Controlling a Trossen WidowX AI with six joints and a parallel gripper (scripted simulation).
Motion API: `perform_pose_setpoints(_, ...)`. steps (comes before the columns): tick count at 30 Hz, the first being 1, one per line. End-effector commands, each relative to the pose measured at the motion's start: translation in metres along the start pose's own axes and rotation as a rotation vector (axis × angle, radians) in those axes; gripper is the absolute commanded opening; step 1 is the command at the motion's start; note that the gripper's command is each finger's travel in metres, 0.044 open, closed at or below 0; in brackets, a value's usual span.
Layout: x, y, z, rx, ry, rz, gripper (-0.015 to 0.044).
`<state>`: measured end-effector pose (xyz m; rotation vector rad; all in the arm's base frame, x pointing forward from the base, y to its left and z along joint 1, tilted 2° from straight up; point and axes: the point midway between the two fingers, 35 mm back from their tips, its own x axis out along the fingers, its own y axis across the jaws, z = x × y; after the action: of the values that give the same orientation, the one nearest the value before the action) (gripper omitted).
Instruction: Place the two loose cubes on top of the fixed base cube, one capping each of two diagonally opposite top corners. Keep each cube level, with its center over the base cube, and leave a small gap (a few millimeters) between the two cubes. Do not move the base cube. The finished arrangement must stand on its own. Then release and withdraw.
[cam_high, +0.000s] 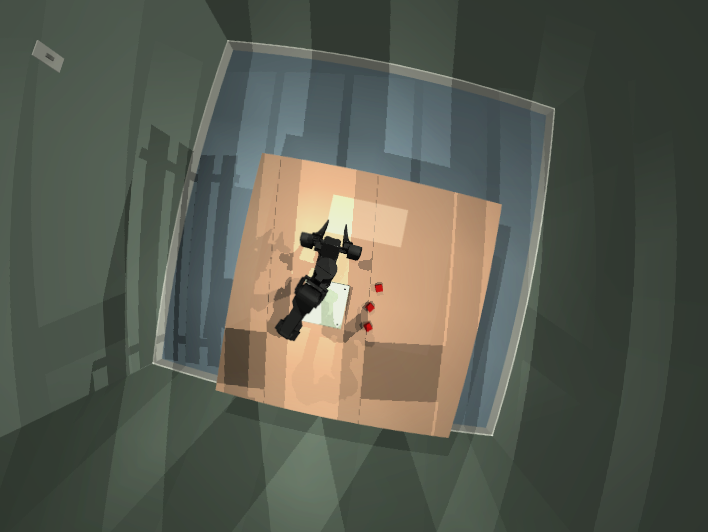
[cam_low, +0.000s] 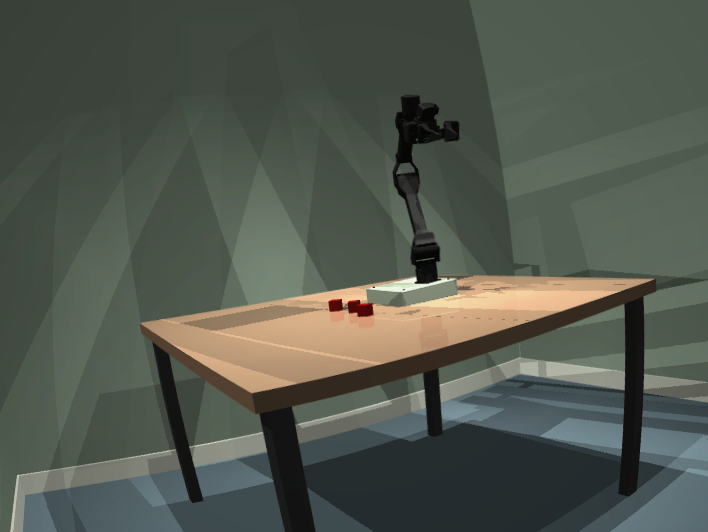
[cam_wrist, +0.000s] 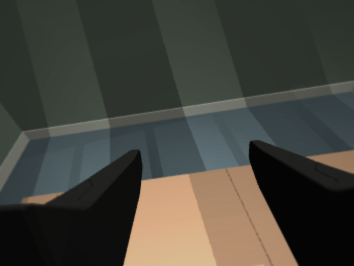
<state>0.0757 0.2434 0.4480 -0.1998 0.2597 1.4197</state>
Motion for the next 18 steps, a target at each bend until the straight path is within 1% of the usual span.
perform_pose_setpoints(1, 0.014, -0.040, -0.021, 0.108, 0.081, -0.127, 0.0265)
perform_pose_setpoints(9, 0.020, -0.110, -0.061, 0.309, 0.199, -0.346, 0.0265)
perform_pose_setpoints(18, 0.002, -0.183, -0.116, 0.557, 0.308, -0.586, 0.0265)
